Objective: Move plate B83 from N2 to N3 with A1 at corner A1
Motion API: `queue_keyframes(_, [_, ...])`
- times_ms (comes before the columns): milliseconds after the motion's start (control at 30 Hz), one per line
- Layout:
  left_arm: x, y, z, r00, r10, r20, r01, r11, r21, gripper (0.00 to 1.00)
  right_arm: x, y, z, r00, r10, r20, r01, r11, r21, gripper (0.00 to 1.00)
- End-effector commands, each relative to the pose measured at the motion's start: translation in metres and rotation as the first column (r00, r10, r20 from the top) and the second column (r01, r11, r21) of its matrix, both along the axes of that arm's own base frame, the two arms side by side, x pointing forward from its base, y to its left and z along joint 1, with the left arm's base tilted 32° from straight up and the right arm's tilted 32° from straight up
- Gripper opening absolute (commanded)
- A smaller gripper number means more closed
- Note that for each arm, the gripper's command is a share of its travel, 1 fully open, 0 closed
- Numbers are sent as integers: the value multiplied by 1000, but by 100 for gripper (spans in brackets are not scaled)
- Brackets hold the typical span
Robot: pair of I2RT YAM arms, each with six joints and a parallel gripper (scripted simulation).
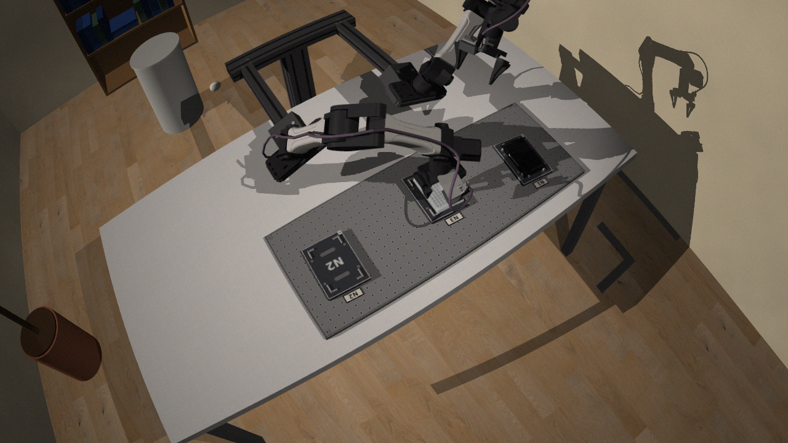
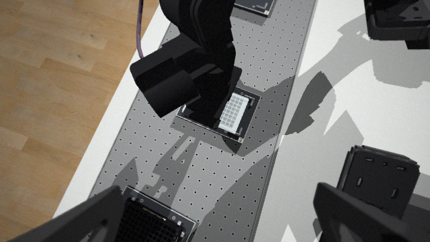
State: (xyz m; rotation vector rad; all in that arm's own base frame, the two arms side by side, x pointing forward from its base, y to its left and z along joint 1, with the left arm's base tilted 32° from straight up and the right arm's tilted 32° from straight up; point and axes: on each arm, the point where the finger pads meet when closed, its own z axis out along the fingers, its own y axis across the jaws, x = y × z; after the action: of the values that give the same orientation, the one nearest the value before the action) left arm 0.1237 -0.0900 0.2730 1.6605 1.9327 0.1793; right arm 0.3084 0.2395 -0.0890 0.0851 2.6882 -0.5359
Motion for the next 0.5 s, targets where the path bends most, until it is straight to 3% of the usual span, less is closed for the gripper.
queue_keyframes(0, [0, -1, 3, 1000, -4, -3, 4, 1000, -5, 100, -1, 2, -2, 1000, -9, -25, 9, 1000, -21, 80])
queue_keyframes(467, [0, -1, 3, 1000, -4, -3, 4, 1000, -5, 100, 0, 3, 0, 1000, -8, -21, 7, 1000, -23, 80])
